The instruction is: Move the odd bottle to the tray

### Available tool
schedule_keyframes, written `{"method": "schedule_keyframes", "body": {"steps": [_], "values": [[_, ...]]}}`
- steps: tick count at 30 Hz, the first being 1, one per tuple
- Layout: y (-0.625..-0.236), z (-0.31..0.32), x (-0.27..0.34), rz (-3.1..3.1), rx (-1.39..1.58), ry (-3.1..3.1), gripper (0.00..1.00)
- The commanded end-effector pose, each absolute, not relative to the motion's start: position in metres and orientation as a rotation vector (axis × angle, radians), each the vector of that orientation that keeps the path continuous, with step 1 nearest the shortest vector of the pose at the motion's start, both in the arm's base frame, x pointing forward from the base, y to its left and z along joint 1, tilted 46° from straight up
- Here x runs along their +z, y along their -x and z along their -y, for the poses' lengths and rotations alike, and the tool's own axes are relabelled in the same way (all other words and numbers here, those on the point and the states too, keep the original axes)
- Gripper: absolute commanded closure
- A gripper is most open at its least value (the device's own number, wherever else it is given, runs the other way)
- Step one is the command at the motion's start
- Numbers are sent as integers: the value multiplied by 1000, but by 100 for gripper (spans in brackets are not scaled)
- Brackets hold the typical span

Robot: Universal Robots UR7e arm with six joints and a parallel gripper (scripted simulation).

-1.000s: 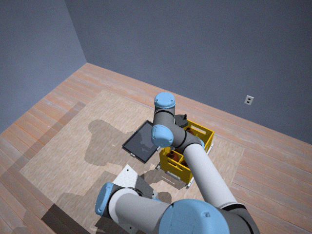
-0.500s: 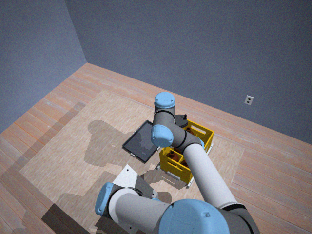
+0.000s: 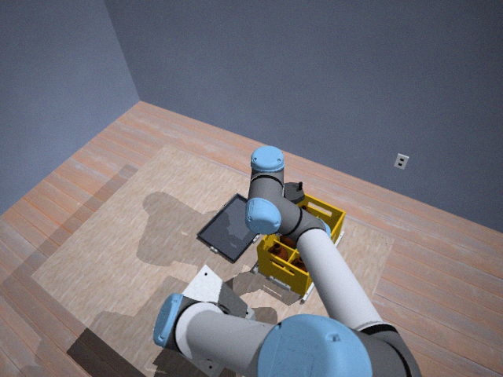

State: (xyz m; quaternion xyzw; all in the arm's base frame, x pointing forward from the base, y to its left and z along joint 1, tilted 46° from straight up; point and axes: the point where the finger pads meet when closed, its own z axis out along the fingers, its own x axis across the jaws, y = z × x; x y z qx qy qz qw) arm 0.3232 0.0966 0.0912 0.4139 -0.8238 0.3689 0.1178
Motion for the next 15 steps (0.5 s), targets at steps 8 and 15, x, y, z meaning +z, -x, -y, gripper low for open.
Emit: {"method": "schedule_keyframes", "body": {"steps": [8, 15], "values": [[-402, -108, 91, 2411, 1080, -1211, 100], [-402, -108, 91, 2411, 1080, -1211, 0]]}}
